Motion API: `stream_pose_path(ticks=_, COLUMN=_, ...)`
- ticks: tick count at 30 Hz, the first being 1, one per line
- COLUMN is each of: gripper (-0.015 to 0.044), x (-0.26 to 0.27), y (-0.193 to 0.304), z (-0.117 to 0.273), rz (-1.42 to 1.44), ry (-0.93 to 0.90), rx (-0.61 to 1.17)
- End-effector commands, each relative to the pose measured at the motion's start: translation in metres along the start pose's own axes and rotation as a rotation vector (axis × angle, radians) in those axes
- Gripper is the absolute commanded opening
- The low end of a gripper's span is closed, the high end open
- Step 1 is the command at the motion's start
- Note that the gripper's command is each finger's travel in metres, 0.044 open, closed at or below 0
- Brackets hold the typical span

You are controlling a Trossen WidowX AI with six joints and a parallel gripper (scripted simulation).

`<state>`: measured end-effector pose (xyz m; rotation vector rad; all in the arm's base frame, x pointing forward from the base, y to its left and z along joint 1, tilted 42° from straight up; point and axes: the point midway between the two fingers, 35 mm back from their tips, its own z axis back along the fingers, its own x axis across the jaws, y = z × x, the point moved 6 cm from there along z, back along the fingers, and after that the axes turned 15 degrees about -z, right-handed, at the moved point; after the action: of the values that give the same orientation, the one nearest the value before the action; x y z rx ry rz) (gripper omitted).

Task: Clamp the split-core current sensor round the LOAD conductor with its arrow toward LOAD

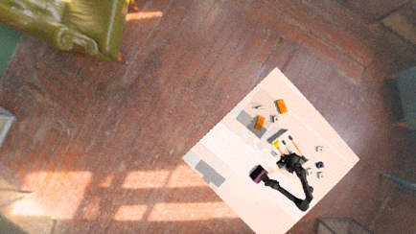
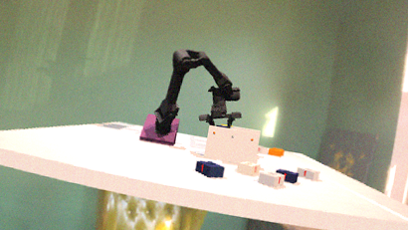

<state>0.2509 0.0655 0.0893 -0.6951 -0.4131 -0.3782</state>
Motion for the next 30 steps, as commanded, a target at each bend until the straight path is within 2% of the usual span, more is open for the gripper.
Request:
stream_pose_path(ticks=1, gripper=0.0146, x=0.0000, y=0.0000, z=0.0000, rz=0.000, ry=0.000, rx=0.000)
stream_pose_path(ticks=5, gripper=0.0119, x=0.0000, y=0.0000, z=0.0000, rz=0.000, ry=0.000, rx=0.000)
stream_pose_path(ticks=10, gripper=0.0000, x=0.0001, y=0.0001, z=0.0031, rz=-0.001, ry=-0.010, rx=0.002)
stream_pose_path(ticks=30, gripper=0.0000, x=0.0033, y=0.0008, z=0.0009, rz=0.004, ry=0.053, rx=-0.015)
